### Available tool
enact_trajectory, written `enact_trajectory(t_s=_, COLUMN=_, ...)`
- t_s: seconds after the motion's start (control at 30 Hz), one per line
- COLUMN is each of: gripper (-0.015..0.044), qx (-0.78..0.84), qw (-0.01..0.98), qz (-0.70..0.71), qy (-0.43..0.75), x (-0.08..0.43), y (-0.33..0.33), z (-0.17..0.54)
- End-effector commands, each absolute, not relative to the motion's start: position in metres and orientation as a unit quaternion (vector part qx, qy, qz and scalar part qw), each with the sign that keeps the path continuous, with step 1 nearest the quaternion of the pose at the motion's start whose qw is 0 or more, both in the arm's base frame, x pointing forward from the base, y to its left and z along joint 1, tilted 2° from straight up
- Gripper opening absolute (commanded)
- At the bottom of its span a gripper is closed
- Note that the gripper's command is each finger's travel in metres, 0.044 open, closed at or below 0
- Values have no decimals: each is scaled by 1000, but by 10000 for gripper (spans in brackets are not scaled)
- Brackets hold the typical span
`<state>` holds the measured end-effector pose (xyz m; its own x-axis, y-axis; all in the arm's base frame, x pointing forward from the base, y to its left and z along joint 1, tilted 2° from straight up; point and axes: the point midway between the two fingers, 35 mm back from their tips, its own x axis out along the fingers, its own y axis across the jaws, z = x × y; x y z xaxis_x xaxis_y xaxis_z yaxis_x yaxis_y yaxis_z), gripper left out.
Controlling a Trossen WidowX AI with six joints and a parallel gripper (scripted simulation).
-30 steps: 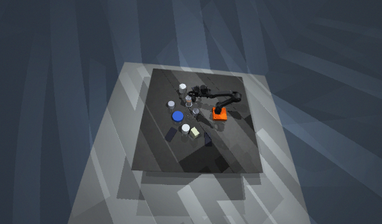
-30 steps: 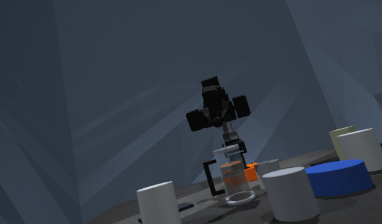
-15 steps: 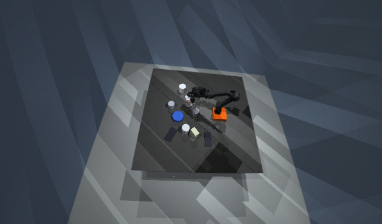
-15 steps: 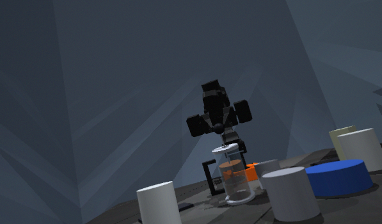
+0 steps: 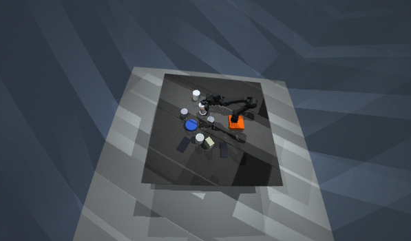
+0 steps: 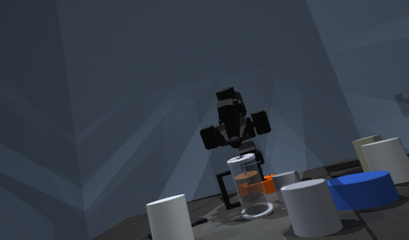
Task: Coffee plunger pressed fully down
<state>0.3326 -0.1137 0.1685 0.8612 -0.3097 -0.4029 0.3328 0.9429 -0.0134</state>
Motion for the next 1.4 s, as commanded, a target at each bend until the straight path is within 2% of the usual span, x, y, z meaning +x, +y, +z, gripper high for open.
enact_trajectory(t_s=0.0, gripper=117, qx=28, qw=959, qz=-165, qy=230, x=332, y=-114, z=154)
enact_trajectory(t_s=1.37, gripper=117, qx=28, qw=959, qz=-165, qy=229, x=338, y=-116, z=156)
